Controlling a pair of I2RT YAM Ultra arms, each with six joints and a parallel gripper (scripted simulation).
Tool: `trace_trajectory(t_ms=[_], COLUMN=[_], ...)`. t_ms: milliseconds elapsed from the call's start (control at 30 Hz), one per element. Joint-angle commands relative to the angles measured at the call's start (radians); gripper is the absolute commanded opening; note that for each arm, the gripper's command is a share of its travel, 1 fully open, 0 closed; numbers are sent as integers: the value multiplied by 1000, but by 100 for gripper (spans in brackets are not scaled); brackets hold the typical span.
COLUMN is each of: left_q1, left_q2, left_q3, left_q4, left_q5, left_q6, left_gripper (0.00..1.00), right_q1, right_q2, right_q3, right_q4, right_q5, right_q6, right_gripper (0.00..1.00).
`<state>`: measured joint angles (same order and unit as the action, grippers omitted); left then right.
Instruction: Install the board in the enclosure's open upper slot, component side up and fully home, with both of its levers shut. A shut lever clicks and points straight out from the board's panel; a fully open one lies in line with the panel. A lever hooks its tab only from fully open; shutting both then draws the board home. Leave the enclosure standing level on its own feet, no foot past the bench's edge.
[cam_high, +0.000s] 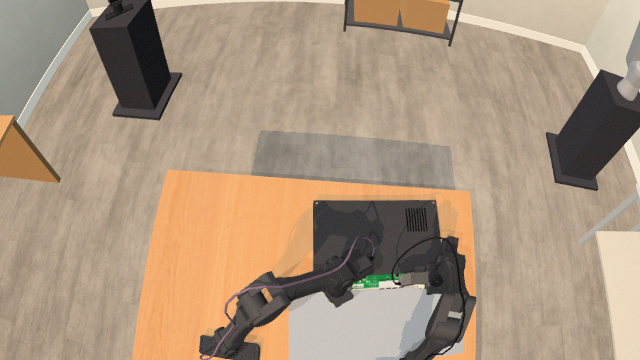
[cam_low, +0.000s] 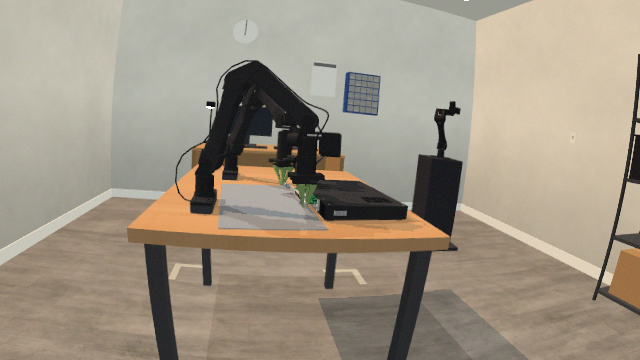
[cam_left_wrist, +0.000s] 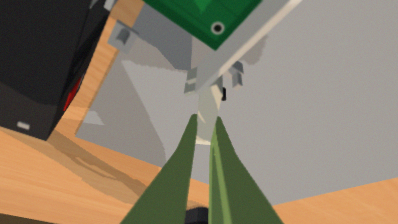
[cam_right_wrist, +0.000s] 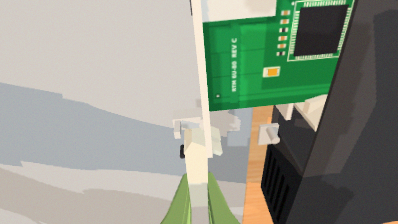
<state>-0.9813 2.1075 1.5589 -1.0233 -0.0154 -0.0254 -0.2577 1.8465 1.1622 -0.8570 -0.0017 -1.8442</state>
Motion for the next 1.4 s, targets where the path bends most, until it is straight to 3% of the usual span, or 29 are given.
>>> trace_trajectory(t_ms=[0,967,1367], left_q1=[15,49,51], left_q2=[-16,11,13], left_q3=[-22,15,17], left_q4=[36,22,21], left_q5=[9,13,15], left_q6=[92,544,558], left_gripper=[3,3,3], right_q1=[4,1,1], right_q2=[11,2,2], right_q3=[22,12,12], right_q4=[-24,-12,-12], right_q5=[-13,-4,-4], right_q6=[-19,-12,-12], right_gripper=[3,3,3])
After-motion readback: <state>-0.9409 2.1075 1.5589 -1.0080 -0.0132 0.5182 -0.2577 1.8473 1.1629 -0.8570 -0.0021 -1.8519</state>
